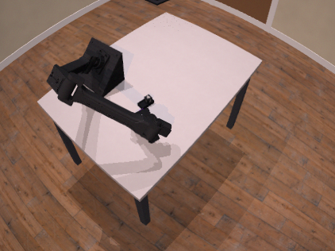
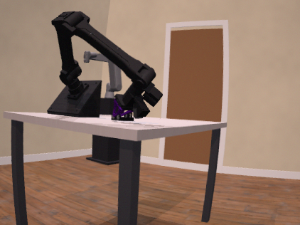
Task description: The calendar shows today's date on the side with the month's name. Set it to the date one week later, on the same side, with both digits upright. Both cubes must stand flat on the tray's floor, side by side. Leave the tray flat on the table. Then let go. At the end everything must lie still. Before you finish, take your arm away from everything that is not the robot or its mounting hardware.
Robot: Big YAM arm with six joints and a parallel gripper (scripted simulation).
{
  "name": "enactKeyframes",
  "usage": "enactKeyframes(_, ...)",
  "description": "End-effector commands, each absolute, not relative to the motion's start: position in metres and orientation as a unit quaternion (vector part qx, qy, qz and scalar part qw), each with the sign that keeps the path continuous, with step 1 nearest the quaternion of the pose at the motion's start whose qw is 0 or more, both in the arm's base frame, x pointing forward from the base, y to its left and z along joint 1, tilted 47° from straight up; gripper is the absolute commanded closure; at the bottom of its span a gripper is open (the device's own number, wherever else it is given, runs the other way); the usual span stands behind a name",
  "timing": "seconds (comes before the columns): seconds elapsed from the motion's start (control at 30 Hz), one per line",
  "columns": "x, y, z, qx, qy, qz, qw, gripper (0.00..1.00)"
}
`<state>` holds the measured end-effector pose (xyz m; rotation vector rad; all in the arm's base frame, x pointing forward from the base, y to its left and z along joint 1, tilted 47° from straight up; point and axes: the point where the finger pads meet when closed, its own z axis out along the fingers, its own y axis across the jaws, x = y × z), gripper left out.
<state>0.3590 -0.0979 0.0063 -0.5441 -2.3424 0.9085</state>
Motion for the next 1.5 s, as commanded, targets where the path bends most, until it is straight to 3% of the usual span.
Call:
enactKeyframes(0.0, 0.3742, -0.0995, 0.0045, -0.203, -0.880, 0.335, 0.269, 0.75)
enactKeyframes(1.47, 0.3742, -0.1022, 0.0024, -0.203, -0.880, 0.335, 0.269, 0.75)
